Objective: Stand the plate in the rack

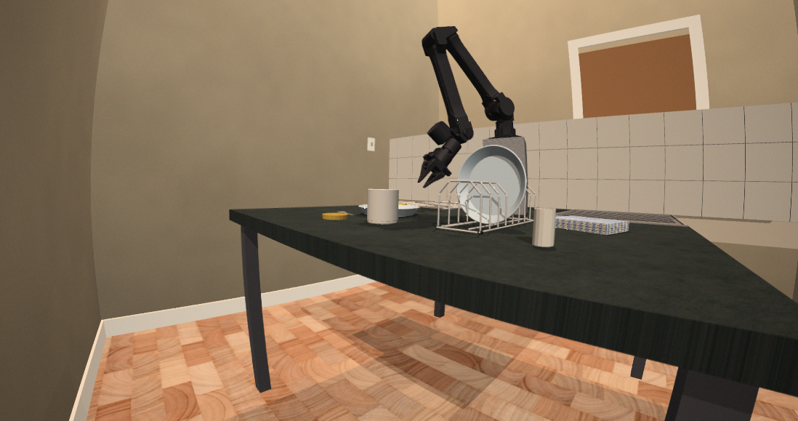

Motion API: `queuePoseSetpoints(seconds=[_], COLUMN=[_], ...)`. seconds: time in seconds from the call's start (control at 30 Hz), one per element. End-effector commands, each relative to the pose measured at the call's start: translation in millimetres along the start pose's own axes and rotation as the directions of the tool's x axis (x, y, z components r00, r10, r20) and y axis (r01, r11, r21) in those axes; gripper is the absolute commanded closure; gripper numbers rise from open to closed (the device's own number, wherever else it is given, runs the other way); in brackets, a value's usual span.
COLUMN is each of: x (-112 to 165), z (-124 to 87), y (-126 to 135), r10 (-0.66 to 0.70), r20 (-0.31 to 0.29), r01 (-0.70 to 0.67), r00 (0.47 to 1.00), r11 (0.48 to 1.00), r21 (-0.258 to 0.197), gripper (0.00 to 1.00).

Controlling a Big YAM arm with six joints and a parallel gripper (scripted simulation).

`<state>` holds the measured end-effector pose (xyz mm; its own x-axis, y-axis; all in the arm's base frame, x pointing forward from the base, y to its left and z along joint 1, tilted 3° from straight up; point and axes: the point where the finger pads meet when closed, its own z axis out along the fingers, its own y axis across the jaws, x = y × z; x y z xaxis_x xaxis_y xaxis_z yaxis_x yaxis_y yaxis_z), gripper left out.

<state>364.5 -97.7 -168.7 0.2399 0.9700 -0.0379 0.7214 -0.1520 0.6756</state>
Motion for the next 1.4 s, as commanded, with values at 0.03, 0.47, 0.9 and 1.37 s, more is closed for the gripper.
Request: queuePoseSetpoints(seconds=[0.03,0.47,0.9,1.37], x=[-3.3,-3.0,-2.2,-2.3], z=[8.3,30.1,41.7,42.6], y=[-5.2,-24.3,-34.4,-35.7], r10=[0.012,0.006,0.002,0.001], r20=[0.008,0.007,0.006,0.006], r01=[-0.012,-0.006,-0.001,-0.001], r00=[1.0,1.0,1.0,1.0], r11=[1.0,1.0,1.0,1.0], r21=[-0.012,-0.012,-0.011,-0.011], gripper=[0.74,0.74,0.74,0.74])
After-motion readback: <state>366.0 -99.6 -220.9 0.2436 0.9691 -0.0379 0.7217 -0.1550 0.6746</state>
